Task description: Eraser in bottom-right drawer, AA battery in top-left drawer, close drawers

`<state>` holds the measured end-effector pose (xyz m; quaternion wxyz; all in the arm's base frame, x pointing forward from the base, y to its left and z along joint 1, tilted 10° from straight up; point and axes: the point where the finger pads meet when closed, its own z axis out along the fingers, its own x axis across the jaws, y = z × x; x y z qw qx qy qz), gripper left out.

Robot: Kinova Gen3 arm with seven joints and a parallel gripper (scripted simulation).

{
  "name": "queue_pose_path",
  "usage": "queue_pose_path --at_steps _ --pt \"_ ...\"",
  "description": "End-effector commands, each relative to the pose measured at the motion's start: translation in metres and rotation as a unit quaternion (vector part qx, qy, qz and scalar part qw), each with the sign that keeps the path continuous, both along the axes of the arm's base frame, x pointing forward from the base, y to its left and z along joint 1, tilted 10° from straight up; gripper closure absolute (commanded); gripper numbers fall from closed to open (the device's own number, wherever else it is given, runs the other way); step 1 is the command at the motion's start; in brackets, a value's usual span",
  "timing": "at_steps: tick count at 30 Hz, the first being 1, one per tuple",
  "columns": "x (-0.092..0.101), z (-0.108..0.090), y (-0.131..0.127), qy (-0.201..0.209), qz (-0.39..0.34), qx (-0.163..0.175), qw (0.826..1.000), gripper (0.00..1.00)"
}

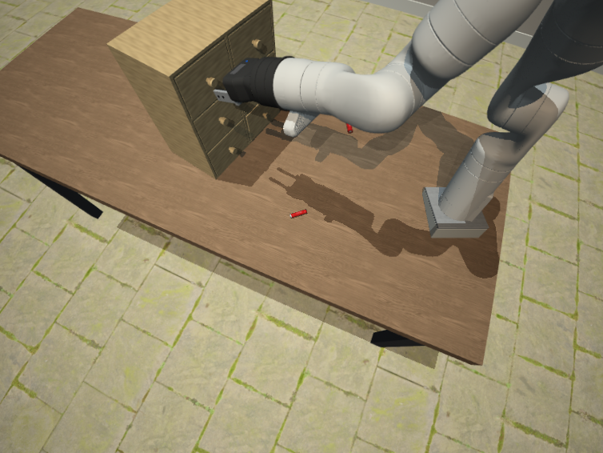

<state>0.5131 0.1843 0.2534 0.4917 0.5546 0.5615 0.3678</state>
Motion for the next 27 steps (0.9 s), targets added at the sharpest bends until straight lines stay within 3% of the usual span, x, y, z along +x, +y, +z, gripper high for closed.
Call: queue_pose_path --at_steps 1,27 --pt "0.0002 0.0007 0.0002 -0.001 0.000 0.001 1.000 0.33" --pt "0.0056 0.0012 -0.0002 -0.001 0.000 0.001 1.000 0.33"
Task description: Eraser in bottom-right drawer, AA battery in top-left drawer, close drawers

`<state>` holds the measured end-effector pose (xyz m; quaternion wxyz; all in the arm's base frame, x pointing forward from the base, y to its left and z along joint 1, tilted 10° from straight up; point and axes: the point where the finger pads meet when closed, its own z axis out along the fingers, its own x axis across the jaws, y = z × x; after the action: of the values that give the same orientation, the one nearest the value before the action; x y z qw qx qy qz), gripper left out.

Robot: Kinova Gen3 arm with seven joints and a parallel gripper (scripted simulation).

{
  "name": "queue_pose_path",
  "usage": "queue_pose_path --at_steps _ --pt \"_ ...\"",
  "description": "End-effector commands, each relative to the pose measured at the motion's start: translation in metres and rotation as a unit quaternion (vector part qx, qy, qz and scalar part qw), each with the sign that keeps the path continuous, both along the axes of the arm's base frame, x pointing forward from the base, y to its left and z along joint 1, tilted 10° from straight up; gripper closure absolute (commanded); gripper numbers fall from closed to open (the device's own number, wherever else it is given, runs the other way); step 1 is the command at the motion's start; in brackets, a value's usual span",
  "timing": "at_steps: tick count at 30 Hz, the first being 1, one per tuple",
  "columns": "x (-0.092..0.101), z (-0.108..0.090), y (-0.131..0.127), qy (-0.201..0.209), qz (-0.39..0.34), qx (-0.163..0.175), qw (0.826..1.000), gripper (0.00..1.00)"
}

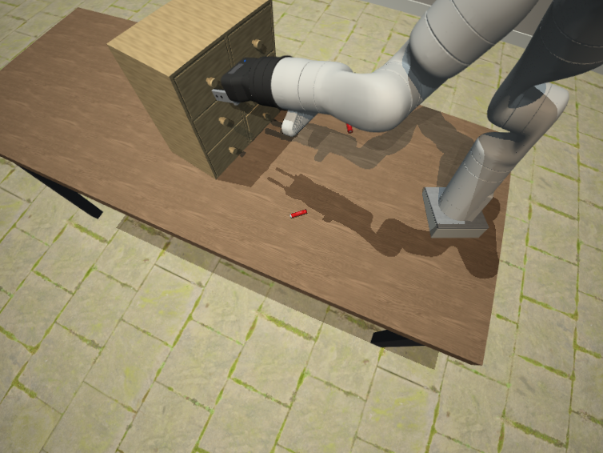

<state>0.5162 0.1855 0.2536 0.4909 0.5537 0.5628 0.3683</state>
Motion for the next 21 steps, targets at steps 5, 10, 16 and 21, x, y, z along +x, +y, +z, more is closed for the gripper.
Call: queue_pose_path --at_steps 5,10,16,21 --pt "0.007 0.001 -0.002 -0.001 -0.002 0.001 1.000 0.33" --pt "0.015 0.002 -0.002 -0.001 -0.002 0.001 1.000 0.33" --pt "0.025 0.003 -0.003 -0.001 -0.002 0.001 1.000 0.33" --pt "0.029 0.004 -0.004 -0.001 -0.002 0.001 1.000 0.33"
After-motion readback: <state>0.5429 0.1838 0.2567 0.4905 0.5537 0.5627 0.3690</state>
